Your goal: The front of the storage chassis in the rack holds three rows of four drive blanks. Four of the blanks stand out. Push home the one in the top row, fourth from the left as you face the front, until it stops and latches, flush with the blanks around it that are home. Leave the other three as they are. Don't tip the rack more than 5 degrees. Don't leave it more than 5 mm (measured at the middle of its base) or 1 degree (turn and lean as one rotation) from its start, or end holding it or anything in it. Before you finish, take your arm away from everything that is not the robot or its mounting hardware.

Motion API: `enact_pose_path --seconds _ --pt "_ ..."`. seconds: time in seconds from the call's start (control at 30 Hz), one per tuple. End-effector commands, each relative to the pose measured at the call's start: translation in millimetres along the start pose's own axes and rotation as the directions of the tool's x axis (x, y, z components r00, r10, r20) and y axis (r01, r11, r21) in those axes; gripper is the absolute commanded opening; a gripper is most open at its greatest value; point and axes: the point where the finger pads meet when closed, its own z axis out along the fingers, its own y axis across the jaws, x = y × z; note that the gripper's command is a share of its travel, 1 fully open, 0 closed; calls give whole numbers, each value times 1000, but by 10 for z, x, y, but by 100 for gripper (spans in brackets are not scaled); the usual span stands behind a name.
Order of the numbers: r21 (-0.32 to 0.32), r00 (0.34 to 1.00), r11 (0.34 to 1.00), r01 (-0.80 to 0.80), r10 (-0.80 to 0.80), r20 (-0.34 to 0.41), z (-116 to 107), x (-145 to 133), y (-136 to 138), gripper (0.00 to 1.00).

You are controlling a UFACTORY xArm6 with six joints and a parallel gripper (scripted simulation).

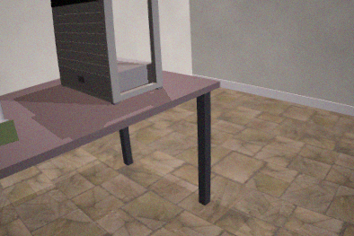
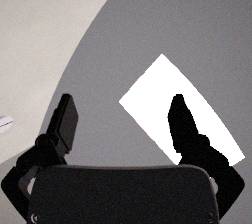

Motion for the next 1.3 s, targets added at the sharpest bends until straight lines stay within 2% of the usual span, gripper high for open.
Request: enact_pose_path --seconds 0.0,0.23,0.33,0.6,0.83,0.9,1.03,1.17,1.23,1.27 --pt "-60 993 992 -114 113 -23 -33 128 126 100" --pt "-128 962 954 -270 263 -70 -98 296 298 100" --pt "-128 962 954 -270 263 -70 -98 296 298 100" --pt "-191 900 881 -434 413 -138 -195 463 515 100" --pt "-236 819 785 -573 533 -214 -312 597 739 100" --pt "-236 819 785 -573 533 -214 -312 597 739 100" --pt "-259 749 704 -661 604 -272 -409 676 907 100" --pt "-267 710 659 -704 636 -303 -463 712 995 100" --pt "-273 668 610 -744 664 -336 -523 744 1087 100" --pt "-273 668 610 -744 664 -336 -523 744 1087 100"
